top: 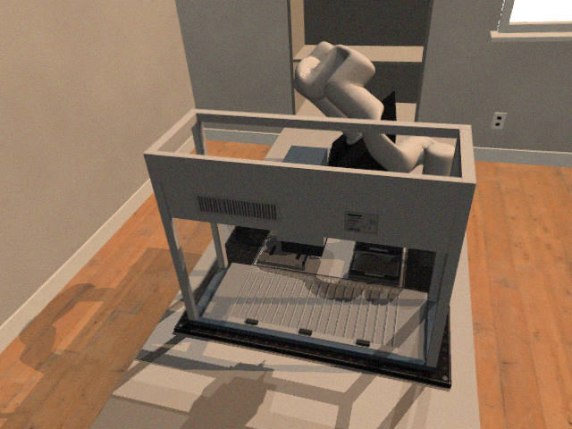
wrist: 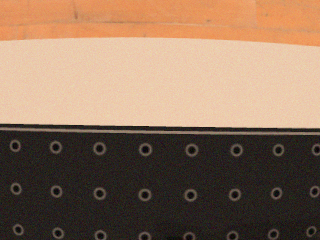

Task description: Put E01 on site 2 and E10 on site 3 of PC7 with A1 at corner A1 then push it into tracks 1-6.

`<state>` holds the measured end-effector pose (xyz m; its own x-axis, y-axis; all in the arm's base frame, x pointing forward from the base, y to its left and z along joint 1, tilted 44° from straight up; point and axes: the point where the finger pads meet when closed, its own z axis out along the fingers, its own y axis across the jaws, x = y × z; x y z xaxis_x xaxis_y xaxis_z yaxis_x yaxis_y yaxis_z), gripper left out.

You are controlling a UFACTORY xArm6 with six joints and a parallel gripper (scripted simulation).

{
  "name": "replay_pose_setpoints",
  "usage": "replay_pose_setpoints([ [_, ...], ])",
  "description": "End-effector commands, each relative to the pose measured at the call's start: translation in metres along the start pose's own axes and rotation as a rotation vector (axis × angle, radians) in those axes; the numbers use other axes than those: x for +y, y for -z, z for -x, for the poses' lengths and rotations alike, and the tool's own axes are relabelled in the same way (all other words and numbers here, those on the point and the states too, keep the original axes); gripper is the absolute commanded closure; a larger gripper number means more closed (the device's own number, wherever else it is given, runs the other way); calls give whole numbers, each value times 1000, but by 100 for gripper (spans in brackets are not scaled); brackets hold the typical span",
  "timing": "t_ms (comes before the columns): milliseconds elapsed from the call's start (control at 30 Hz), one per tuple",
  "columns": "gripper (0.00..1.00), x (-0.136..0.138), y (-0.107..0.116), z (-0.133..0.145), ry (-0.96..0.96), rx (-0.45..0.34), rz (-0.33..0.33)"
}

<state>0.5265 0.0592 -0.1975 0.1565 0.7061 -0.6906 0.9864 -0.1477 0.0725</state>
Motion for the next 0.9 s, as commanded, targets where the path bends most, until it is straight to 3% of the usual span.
replay_pose_setpoints([
  [0, 0, 2, 9, 0, -2, 3, 4],
  [867, 0, 2, 47, 0, -2, 3, 4],
])
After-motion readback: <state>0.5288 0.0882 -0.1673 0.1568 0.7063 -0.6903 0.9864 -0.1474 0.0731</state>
